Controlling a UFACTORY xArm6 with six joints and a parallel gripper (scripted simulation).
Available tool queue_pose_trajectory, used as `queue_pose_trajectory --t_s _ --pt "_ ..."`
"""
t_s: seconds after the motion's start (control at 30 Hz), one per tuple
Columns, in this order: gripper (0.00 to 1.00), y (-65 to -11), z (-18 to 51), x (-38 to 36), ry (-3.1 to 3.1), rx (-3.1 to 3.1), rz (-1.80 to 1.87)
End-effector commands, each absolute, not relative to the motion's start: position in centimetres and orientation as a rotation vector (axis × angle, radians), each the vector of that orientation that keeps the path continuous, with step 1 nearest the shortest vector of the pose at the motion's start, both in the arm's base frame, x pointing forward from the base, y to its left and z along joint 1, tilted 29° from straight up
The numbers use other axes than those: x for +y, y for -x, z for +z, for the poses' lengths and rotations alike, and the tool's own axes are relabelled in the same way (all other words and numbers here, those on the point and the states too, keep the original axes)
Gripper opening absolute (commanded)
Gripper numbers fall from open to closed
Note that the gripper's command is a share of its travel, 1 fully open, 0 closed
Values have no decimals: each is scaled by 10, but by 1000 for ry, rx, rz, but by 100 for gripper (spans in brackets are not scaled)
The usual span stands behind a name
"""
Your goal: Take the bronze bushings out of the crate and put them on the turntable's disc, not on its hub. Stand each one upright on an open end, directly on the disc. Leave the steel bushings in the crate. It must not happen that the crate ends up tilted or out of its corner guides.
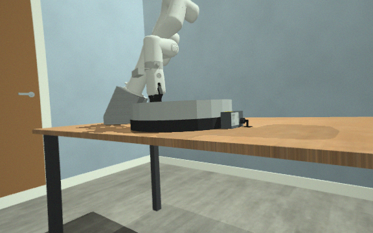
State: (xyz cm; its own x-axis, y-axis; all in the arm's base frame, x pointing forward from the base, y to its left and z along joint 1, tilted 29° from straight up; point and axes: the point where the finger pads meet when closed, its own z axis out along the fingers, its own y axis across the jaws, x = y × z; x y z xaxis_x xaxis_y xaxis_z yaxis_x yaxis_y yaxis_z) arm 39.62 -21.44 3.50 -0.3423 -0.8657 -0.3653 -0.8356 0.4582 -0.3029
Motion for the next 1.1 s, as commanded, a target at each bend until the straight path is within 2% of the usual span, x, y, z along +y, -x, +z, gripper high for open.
queue_pose_trajectory --t_s 0.0,1.07 --pt "0 -397 35 -215 1419 2237 -88" --pt "0 -399 31 -214 1419 2237 -88"
